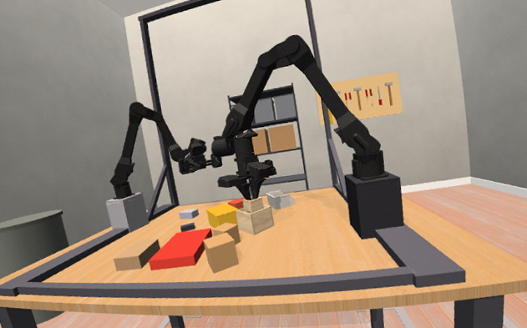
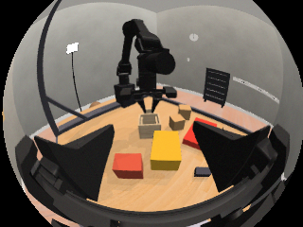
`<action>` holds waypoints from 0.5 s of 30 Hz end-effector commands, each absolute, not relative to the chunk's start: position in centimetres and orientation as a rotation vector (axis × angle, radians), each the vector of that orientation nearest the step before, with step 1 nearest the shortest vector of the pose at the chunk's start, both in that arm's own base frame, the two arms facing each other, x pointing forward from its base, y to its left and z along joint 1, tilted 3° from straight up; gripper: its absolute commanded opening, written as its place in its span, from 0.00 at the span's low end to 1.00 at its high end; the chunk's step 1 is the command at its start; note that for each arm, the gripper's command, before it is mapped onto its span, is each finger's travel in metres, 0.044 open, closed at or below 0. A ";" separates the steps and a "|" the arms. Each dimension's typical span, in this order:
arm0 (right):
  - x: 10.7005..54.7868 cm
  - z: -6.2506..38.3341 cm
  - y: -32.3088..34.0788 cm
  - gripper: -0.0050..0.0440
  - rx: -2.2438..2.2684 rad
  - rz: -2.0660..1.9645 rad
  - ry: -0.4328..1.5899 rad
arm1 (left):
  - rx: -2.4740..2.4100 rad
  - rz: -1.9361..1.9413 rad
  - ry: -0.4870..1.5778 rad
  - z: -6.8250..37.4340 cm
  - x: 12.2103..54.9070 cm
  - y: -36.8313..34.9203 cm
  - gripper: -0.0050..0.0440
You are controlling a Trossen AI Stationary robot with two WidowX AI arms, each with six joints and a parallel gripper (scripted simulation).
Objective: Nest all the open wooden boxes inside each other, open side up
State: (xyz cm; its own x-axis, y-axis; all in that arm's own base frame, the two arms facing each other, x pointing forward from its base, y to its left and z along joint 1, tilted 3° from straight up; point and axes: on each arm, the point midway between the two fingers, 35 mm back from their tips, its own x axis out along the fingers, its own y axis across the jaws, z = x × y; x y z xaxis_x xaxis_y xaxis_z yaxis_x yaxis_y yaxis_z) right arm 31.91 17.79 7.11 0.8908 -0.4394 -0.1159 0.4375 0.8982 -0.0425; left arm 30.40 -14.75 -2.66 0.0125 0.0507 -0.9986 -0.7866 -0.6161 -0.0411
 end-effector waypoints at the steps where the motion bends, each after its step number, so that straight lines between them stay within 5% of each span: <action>1: 31.9 7.5 17.8 0.92 -0.009 -0.455 0.118 | -1.664 1.666 0.763 -2.6 30.7 -14.9 0.45; 15: 31.9 7.5 17.8 0.92 -0.009 -0.455 0.118 | -1.675 1.655 0.764 -2.1 30.8 -15.0 0.45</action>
State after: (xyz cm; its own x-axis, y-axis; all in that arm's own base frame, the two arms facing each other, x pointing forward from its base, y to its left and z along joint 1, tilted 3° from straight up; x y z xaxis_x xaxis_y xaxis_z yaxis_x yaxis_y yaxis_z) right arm 31.91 17.79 7.11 0.8908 -0.4394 -0.1159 0.4375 0.8982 -0.0425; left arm 30.44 -14.77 -2.66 0.0148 0.0495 -0.9987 -0.7865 -0.6162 -0.0422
